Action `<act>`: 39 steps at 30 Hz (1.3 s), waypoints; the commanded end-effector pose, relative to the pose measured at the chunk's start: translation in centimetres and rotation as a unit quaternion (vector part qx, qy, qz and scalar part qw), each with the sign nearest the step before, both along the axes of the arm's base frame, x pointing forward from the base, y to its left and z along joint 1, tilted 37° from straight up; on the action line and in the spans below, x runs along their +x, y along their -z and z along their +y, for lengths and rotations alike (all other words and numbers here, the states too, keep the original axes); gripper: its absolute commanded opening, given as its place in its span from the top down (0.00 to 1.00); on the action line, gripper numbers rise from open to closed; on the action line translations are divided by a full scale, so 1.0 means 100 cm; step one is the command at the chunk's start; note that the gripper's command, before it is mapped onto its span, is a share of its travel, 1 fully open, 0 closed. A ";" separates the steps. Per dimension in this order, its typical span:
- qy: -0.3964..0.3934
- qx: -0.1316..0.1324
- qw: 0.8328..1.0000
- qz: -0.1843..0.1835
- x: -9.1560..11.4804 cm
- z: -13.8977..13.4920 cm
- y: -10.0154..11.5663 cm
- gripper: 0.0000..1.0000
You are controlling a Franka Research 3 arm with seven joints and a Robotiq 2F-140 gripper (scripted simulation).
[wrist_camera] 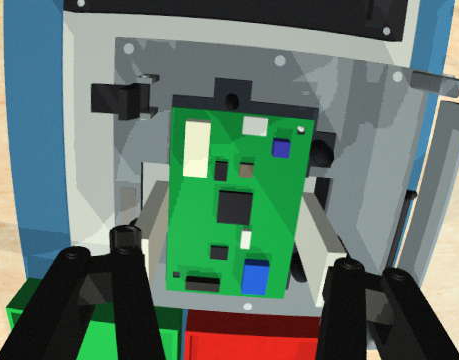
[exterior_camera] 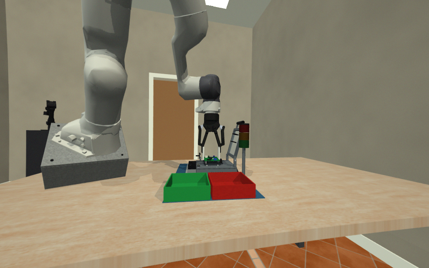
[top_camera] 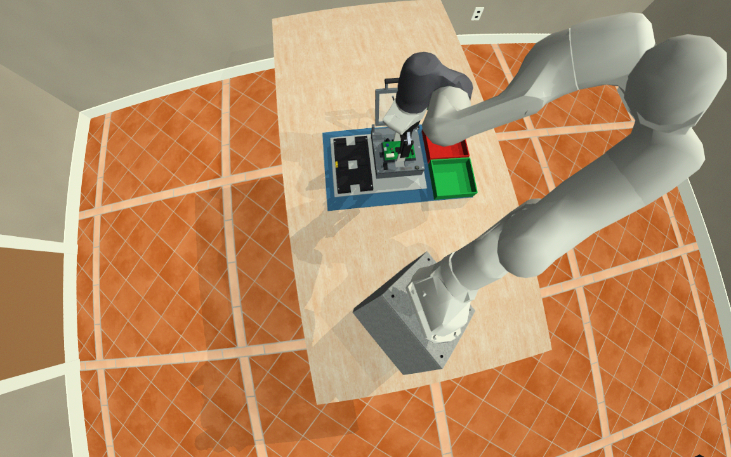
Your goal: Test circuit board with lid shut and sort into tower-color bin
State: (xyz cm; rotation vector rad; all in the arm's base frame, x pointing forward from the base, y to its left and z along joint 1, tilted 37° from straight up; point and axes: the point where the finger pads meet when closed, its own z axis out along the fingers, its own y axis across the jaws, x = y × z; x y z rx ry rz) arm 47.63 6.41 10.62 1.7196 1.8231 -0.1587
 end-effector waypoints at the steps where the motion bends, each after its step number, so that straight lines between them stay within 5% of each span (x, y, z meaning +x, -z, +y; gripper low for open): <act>1: 0.002 0.001 1.000 -0.001 0.000 -0.001 0.001 0.54; 39: 0.002 0.001 1.000 -0.001 0.001 -0.003 0.003 0.54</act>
